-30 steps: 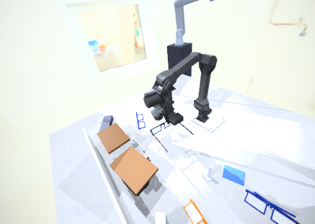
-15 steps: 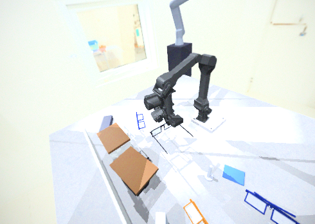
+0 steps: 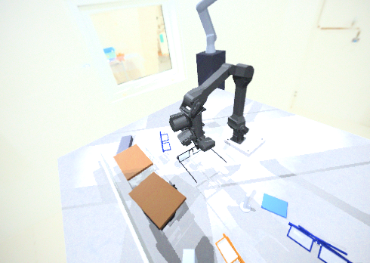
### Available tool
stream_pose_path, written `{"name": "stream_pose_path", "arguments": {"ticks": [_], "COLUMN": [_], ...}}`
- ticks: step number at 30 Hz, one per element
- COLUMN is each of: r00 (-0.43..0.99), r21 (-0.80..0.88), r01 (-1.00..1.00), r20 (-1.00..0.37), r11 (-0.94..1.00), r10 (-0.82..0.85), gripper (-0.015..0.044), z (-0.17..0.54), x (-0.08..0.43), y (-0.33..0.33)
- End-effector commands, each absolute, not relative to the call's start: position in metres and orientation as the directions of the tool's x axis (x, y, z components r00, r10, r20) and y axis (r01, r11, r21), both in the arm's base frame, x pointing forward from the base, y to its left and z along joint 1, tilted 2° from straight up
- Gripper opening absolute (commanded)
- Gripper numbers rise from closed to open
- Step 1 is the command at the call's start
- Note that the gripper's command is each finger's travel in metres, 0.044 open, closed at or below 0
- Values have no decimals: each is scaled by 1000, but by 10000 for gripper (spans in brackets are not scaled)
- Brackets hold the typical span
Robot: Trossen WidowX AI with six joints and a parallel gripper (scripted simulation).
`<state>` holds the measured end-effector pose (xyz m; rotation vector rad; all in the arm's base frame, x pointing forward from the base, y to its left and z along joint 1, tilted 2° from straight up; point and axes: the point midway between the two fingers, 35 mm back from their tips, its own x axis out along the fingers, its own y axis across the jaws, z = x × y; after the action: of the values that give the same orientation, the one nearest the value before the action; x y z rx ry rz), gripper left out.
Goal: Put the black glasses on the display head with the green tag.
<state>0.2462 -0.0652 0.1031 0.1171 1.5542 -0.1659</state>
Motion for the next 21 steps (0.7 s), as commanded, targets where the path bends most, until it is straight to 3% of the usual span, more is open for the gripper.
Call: {"name": "stream_pose_path", "arguments": {"ticks": [1,21], "r00": [-2,-2], "r21": [-33,-33], "r01": [175,175], "r20": [-999,-999], "r11": [984,984], "r10": [-33,-33], "gripper": [0,0], "z": [97,81], "x": [245,245], "y": [-66,-66]}}
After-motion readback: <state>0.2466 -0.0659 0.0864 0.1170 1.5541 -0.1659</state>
